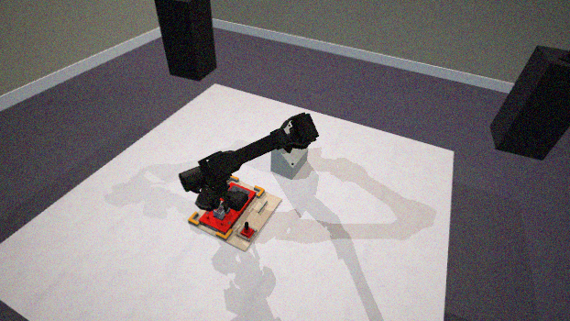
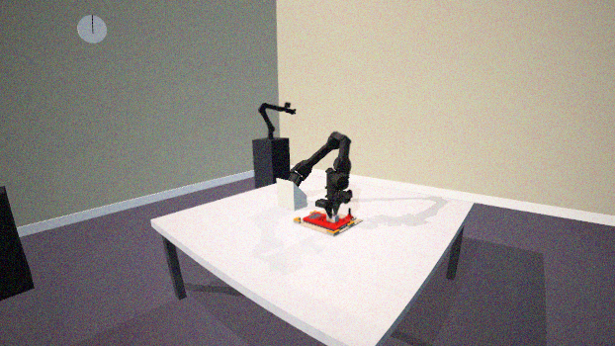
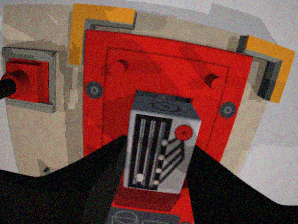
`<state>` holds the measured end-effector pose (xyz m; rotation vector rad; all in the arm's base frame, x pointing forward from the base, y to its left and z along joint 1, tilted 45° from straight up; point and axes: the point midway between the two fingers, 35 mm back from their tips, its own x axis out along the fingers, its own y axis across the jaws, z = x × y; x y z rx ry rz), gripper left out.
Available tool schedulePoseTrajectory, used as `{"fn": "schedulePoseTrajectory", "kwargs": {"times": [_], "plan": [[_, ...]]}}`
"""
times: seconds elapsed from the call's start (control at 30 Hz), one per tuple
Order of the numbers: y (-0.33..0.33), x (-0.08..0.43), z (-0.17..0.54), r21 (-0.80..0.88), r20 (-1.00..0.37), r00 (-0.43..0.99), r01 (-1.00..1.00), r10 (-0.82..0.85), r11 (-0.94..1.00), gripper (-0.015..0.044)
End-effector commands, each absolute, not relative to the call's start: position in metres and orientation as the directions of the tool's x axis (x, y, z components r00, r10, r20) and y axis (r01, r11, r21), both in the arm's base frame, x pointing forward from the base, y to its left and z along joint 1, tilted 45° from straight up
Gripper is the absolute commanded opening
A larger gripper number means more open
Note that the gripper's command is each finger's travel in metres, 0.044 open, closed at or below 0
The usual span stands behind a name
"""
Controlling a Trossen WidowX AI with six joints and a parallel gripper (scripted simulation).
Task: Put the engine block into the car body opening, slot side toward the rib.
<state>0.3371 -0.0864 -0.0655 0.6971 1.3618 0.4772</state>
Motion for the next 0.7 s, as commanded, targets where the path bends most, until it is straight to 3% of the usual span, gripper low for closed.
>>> {"fn": "schedulePoseTrajectory", "kwargs": {"times": [0.0,0.67], "plan": [[-0.0853,0.3375,-0.0667,0.698,-0.714,0.165,0.087,0.681,0.711,0.0159],[-0.0811,0.3385,-0.0711,0.698,-0.714,0.165,0.087,0.681,0.711,0.0159]]}}
